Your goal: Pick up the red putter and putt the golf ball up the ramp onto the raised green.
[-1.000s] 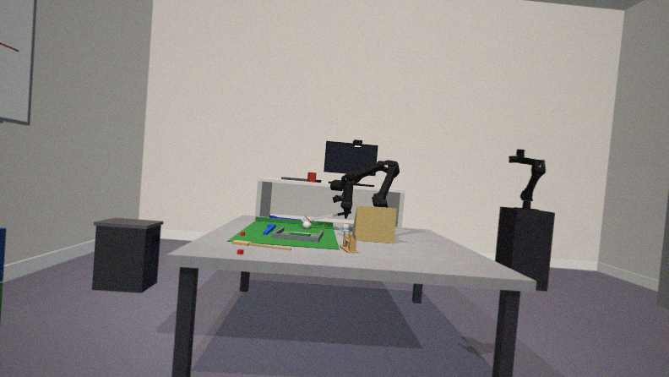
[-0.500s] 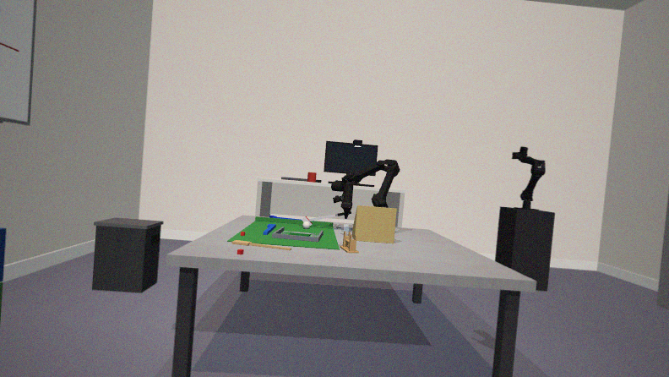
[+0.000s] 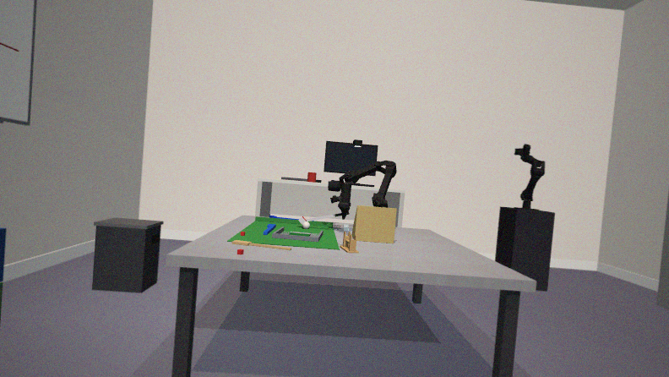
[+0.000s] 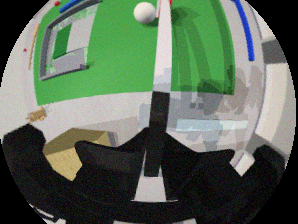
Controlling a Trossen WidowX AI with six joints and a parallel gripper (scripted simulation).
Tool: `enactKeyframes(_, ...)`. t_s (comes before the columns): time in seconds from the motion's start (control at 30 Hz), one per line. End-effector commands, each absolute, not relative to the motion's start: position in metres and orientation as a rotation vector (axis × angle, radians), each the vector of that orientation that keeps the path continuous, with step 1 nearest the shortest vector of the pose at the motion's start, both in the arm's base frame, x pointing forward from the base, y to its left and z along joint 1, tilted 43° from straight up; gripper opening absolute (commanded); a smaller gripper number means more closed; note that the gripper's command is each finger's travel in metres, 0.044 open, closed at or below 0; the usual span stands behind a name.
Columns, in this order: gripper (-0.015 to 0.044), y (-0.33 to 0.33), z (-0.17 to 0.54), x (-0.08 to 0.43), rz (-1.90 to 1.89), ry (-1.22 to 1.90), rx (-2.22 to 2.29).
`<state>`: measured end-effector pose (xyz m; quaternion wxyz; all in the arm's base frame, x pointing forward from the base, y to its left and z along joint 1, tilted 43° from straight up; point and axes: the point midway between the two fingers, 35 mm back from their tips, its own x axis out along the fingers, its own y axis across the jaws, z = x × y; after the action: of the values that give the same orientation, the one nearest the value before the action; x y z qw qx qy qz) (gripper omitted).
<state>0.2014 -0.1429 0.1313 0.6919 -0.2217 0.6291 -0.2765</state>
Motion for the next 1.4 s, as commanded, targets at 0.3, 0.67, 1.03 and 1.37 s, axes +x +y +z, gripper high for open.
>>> enactKeyframes(0.3, 0.0, -0.076, 0.077, 0.197, -0.618, 1.414, -0.528)
enactKeyframes(0.67, 0.0, -0.043, 0.112, 0.195, -0.615, 1.416, -0.526)
enactKeyframes(1.03, 0.0, -0.045, 0.11, 0.193, -0.616, 1.423, -0.532)
enactKeyframes(1.37, 0.0, -0.045, 0.11, 0.193, -0.616, 1.423, -0.532)
